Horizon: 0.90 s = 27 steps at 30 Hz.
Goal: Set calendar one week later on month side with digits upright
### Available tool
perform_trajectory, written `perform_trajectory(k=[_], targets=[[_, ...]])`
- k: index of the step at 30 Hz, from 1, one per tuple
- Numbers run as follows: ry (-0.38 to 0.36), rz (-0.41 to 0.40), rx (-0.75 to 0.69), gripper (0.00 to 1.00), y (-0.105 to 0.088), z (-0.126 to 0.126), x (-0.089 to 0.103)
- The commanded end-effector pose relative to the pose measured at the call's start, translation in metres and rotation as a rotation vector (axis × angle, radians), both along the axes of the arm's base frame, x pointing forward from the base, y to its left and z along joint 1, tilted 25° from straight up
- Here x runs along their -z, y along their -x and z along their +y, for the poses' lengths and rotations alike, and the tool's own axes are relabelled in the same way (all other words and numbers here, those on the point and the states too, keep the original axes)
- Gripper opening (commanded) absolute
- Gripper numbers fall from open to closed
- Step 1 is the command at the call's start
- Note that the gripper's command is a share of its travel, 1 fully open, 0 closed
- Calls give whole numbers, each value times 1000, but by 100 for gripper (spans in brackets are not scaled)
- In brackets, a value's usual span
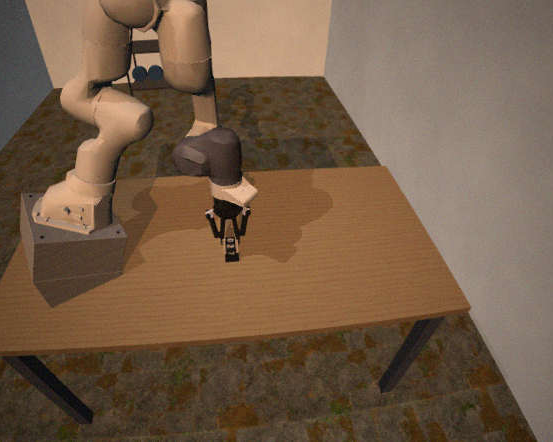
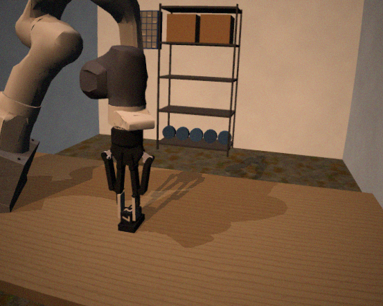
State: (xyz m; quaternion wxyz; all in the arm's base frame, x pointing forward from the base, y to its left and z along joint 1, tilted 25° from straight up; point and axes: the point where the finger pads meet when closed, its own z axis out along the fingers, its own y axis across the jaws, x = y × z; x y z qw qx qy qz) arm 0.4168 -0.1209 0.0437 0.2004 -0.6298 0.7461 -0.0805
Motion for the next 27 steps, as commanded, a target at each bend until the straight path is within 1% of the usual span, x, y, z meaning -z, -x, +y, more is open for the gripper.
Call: perform_trajectory(k=[1, 27], targets=[[6, -3, -3, 17, -1, -1, 1], [6, -3, -3, 17, -4, 0, 7]])
